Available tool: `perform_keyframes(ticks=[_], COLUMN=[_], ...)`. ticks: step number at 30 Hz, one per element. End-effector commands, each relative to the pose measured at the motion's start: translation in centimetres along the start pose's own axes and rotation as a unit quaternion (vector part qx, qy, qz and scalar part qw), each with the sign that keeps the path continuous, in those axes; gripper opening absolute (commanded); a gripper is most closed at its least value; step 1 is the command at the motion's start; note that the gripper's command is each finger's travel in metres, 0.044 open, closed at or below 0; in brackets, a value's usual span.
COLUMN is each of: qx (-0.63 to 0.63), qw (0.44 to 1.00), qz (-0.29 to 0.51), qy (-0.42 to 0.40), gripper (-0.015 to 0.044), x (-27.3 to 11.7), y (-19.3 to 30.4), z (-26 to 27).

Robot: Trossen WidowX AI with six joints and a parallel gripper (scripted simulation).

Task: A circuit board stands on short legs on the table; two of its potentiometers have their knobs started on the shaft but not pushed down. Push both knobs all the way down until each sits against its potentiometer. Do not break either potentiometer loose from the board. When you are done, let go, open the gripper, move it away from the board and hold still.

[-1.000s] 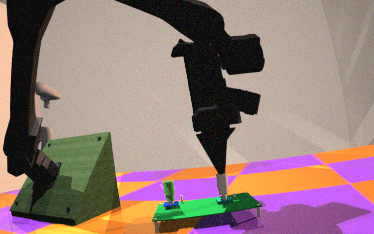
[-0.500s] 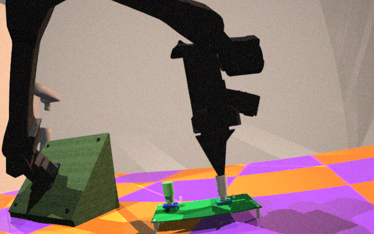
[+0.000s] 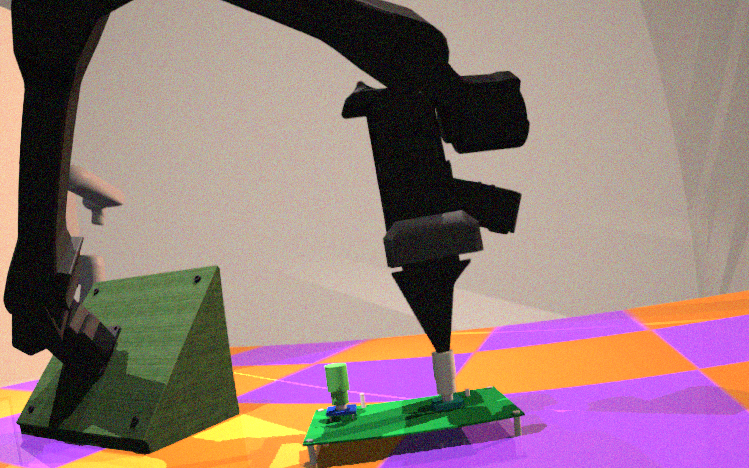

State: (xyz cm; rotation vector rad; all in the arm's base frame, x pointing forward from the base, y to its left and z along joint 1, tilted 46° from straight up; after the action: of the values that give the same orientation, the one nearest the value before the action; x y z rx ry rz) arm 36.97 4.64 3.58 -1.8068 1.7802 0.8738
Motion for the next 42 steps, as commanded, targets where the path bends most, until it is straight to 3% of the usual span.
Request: perform_keyframes(ticks=[1,26,42], qx=[0.011,0.011,0.011], qw=[1.000,1.000,1.000], qz=[0.018,0.018,0.018], qy=[0.003,0.003,0.002], gripper=[0.0000,0.0000,0.0000], x=[2.4,2.5,0.1], y=[-0.3,-0.3,-0.5], z=[-0.3,-0.3,-0.3])
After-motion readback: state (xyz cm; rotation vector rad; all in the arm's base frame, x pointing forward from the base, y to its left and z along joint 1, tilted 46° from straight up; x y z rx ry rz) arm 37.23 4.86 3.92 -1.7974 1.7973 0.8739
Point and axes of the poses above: the point midway between the two fingers, 35 mm back from their tips, its own x axis out along the fingers, its own z axis across the jaws, y = z × x, the point moved 7 cm from there along -x, back along the fingers, and after that the axes turned 5 degrees about x, right-handed, at the moved point
